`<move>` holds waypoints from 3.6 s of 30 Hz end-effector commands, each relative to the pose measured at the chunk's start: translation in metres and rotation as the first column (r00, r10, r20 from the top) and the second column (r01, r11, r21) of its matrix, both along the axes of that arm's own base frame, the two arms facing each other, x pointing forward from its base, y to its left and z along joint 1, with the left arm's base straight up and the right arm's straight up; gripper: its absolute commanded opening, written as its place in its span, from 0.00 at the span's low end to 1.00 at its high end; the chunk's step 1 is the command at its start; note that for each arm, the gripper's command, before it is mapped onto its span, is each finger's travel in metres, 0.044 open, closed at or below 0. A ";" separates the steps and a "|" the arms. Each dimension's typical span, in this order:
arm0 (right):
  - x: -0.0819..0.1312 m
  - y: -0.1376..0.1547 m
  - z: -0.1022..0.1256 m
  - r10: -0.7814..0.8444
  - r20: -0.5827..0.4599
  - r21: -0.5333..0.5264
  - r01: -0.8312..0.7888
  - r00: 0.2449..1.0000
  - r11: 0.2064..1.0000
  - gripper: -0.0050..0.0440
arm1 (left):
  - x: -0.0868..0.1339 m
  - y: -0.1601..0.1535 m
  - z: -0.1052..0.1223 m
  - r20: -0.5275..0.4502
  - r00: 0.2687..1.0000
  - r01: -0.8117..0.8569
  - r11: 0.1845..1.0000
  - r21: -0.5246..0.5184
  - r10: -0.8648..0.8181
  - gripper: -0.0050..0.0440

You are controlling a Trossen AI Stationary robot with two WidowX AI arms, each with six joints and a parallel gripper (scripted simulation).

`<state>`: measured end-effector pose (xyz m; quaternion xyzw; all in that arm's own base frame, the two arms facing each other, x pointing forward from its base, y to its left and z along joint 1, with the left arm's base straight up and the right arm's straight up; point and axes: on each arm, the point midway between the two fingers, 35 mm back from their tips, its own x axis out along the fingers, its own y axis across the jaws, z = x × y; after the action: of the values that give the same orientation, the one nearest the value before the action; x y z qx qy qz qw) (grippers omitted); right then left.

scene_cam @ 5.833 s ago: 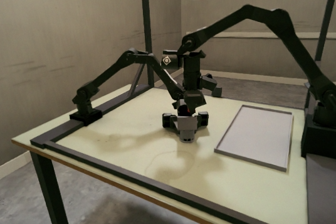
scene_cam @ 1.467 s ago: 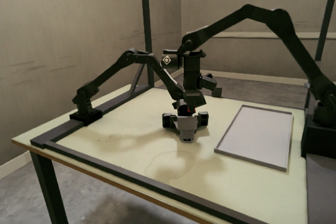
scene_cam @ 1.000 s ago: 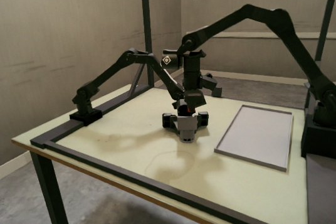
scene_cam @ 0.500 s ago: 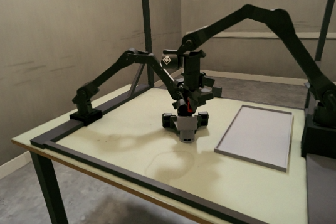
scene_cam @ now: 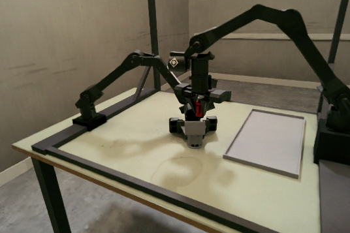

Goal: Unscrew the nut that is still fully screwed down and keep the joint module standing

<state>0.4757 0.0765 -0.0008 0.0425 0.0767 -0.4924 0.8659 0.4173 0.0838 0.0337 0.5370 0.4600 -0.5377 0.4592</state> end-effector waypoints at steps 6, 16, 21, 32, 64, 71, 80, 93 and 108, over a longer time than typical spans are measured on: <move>0.005 0.001 0.023 -0.002 0.046 0.022 0.001 0.999 1.000 0.60 | 0.002 0.002 0.004 0.016 0.968 -0.251 0.968 -0.001 0.251 0.37; 0.005 0.001 0.023 -0.002 0.046 0.022 0.001 0.999 1.000 0.60 | 0.002 0.002 0.004 0.015 0.857 -0.515 0.857 -0.004 0.515 0.37; 0.005 0.001 0.023 -0.002 0.046 0.022 0.001 0.999 1.000 0.60 | 0.002 0.002 0.004 0.015 0.787 -0.617 0.787 -0.006 0.617 0.37; 0.005 0.001 0.023 -0.002 0.046 0.022 0.001 0.999 1.000 0.60 | 0.002 0.002 0.004 0.011 0.511 -0.860 0.511 -0.010 0.860 0.37; 0.005 0.001 0.023 -0.002 0.046 0.022 0.001 0.999 1.000 0.60 | 0.002 0.002 0.005 -0.001 -0.435 -0.900 -0.435 -0.015 0.900 0.37; 0.005 0.001 0.023 -0.002 0.046 0.022 0.001 0.999 1.000 0.60 | 0.003 0.002 0.006 -0.003 -0.508 -0.861 -0.508 -0.016 0.862 0.37; 0.005 0.001 0.023 -0.002 0.046 0.022 0.001 0.999 1.000 0.60 | 0.002 0.002 0.006 -0.008 -0.785 -0.620 -0.785 -0.013 0.620 0.37; 0.005 0.001 0.023 -0.002 0.046 0.022 0.001 0.999 1.000 0.60 | 0.003 0.002 0.006 -0.012 -0.943 -0.333 -0.943 -0.010 0.333 0.37; 0.005 0.001 0.023 -0.002 0.046 0.022 0.001 0.999 1.000 0.60 | 0.003 0.002 0.006 -0.016 -0.997 0.071 -0.997 -0.004 -0.071 0.37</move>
<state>0.4757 0.0765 -0.0008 0.0425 0.0767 -0.4924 0.8659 0.4182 0.0858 0.0339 -0.4506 0.5447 0.4484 0.5470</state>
